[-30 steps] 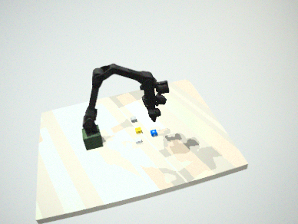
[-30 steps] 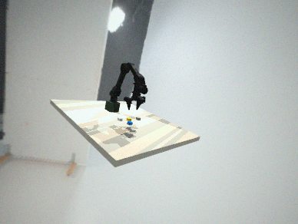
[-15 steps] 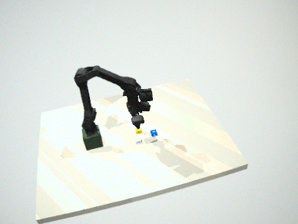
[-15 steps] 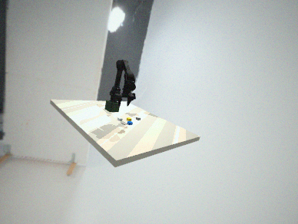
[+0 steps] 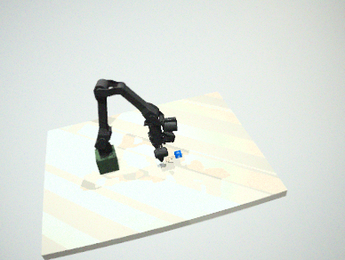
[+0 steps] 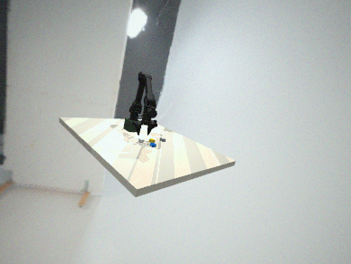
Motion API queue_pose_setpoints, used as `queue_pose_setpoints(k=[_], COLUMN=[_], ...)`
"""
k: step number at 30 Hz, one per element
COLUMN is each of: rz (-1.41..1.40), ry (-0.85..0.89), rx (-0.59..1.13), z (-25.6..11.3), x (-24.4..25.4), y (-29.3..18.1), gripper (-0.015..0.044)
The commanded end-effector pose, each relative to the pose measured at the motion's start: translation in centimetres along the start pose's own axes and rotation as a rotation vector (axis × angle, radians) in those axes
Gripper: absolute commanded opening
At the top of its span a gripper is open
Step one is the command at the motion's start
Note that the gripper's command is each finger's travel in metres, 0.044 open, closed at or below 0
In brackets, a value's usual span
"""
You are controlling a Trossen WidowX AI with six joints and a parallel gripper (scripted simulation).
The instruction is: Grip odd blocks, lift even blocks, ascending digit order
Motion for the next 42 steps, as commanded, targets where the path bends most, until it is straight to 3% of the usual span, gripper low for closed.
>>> queue_pose_setpoints(k=[1,22,33,42], rz=[-0.004,-0.003,-0.003,-0.003], ry=[0.001,0.001,0.001,0.001], rx=[0.008,0.007,0.007,0.007], z=[0.9,4.0,4.0,4.0], x=[0.1,0.1,0.1,0.1], y=[-0.2,-0.3,-0.3,-0.3], gripper=[0.04,0.04,0.012,0.012])
Point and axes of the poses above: the point midway between the two fingers, 35 mm back from their tips, its own z axis out along the fingers, its own x axis across the jaws, y = z × x, the point moved 2 cm from there along -z, back along the fingers, and after that the axes turned 10 degrees about -z, right-handed, at the moved point
